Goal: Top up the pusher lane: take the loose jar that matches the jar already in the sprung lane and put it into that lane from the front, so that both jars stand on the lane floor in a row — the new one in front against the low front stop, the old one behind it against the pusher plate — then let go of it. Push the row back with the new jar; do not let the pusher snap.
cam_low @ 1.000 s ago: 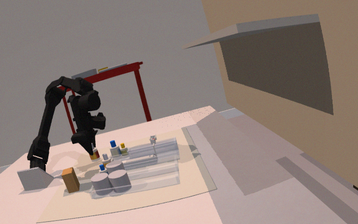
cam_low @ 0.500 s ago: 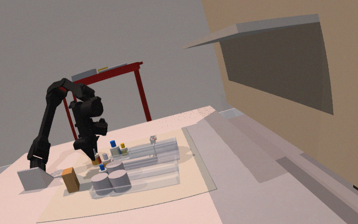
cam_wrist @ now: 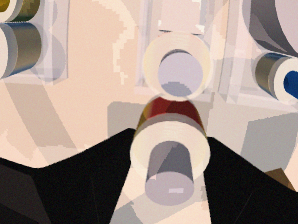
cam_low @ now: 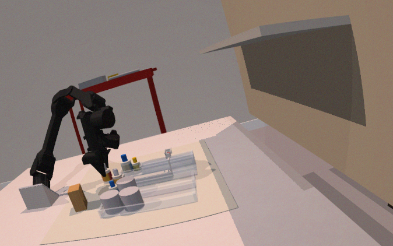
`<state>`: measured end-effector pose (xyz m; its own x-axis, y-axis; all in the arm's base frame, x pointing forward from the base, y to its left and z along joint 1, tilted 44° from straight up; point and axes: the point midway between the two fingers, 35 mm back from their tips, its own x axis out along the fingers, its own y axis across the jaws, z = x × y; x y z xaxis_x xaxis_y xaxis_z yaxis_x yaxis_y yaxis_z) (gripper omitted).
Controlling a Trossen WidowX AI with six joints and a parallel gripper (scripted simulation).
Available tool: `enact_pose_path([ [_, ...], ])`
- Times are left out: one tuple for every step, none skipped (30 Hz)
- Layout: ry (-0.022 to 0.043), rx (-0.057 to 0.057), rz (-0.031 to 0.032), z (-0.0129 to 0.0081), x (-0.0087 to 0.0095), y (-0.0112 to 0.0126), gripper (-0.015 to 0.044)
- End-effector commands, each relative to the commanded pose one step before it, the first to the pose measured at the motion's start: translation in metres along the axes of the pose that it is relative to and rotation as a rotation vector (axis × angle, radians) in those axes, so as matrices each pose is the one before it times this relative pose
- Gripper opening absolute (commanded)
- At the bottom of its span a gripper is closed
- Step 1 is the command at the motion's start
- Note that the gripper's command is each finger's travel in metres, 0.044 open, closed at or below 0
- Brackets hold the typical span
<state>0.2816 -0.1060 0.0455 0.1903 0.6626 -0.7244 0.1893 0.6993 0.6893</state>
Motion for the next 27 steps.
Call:
enact_pose_path([
  [-0.00561, -0.0007, 0.00021, 0.00357, -0.0008, 0.0003, 0.0],
  [-0.00002, 0.0, -0.00001, 0.00044, 0.00001, 0.0, 0.0],
  [-0.00002, 0.0, -0.00001, 0.00044, 0.0, 0.0, 0.0],
  [-0.00002, 0.0, -0.00001, 0.00044, 0.0, 0.0, 0.0],
  [-0.00002, 0.0, -0.00001, 0.00044, 0.0, 0.0, 0.0],
  [-0.00002, 0.0, -0.00001, 0.00044, 0.0, 0.0, 0.0],
  [-0.00002, 0.0, -0.00001, 0.00044, 0.0, 0.0, 0.0],
  [-0.00002, 0.0, -0.00001, 0.00044, 0.0, 0.0, 0.0],
  [-0.00002, 0.0, -0.00001, 0.00044, 0.0, 0.0, 0.0],
  [-0.00002, 0.0, -0.00001, 0.00044, 0.0, 0.0, 0.0],
  [-0.00002, 0.0, -0.00001, 0.00044, 0.0, 0.0, 0.0],
  [-0.00002, 0.0, -0.00001, 0.00044, 0.0, 0.0, 0.0],
  [-0.00002, 0.0, -0.00001, 0.00044, 0.0, 0.0, 0.0],
  [-0.00002, 0.0, -0.00001, 0.00044, 0.0, 0.0, 0.0],
  [-0.00002, 0.0, -0.00001, 0.00044, 0.0, 0.0, 0.0],
  [-0.00002, 0.0, -0.00001, 0.00045, 0.0, 0.0, 0.0],
  [-0.00002, 0.0, -0.00001, 0.00045, 0.0, 0.0, 0.0],
  [-0.00002, 0.0, 0.0, 0.00045, 0.0, 0.0, 0.0],
  [-0.00002, 0.0, 0.0, 0.00045, 0.00001, 0.0, 0.0],
  [-0.00002, 0.0, 0.0, 0.00045, 0.00001, 0.0, 0.0],
  [-0.00002, 0.0, 0.0, 0.00045, 0.00001, 0.0, 0.0],
  [-0.00002, 0.0, 0.0, 0.00045, 0.00001, 0.0, 0.0],
  [-0.00002, 0.0, 0.0, 0.00045, -0.00002, 0.0, 0.0],
  [-0.00002, 0.0, 0.0, 0.00045, -0.00002, 0.0, 0.0],
  [-0.00002, 0.0, 0.0, 0.00045, -0.00002, 0.0, 0.0],
  [-0.00002, 0.0, 0.0, 0.00045, -0.00002, 0.0, 0.0],
  [-0.00002, 0.0, 0.0, 0.00045, -0.00002, 0.0, 0.0],
])
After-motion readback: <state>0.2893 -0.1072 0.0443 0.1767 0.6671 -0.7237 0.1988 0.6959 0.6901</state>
